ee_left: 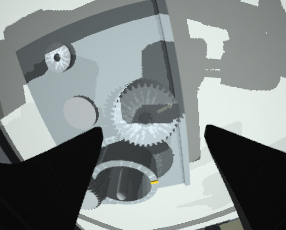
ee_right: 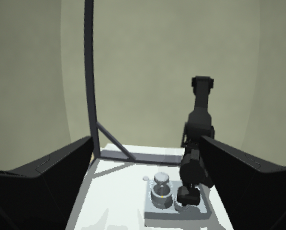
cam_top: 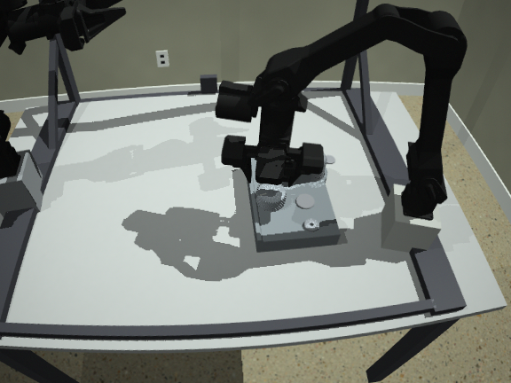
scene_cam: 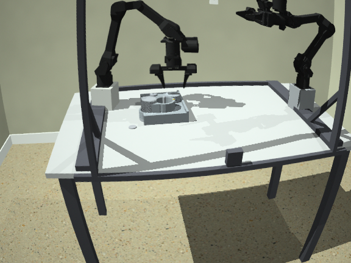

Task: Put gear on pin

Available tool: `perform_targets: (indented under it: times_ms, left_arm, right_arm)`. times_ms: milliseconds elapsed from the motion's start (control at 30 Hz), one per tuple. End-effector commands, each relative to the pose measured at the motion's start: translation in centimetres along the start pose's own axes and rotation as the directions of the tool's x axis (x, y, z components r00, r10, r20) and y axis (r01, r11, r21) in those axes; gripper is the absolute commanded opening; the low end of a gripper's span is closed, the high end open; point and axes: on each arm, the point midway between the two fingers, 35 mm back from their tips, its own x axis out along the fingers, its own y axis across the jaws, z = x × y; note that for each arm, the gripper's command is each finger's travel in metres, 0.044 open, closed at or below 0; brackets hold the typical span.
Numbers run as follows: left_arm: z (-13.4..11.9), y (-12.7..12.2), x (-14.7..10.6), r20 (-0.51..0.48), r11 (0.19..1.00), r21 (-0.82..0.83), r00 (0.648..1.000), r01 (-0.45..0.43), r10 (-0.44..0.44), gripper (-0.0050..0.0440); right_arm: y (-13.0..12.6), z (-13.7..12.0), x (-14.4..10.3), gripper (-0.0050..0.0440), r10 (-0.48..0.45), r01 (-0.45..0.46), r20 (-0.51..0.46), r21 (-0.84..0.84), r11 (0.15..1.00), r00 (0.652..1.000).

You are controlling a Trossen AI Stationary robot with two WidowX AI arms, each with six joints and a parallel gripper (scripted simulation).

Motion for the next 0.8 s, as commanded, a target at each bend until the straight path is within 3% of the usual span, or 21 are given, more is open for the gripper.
perform_targets:
  times_ms: [0,767]
  left_arm:
    - [0.1,0.4,1.0,0.002,1.0,0.002,1.0,-0.006,0.006,0.0375]
    - [0.1,0.7,4.7,0.003,1.0,-0.002,1.0,-0.023,0.023,0.0375]
  right_arm:
    - [0.0,1.0,-0.1,0.04,0.0,0.0,0.027,0.0,1.0,1.0]
    - [0.0,1.0,-0.1,0.04,0.0,0.0,0.027,0.0,1.0,1.0]
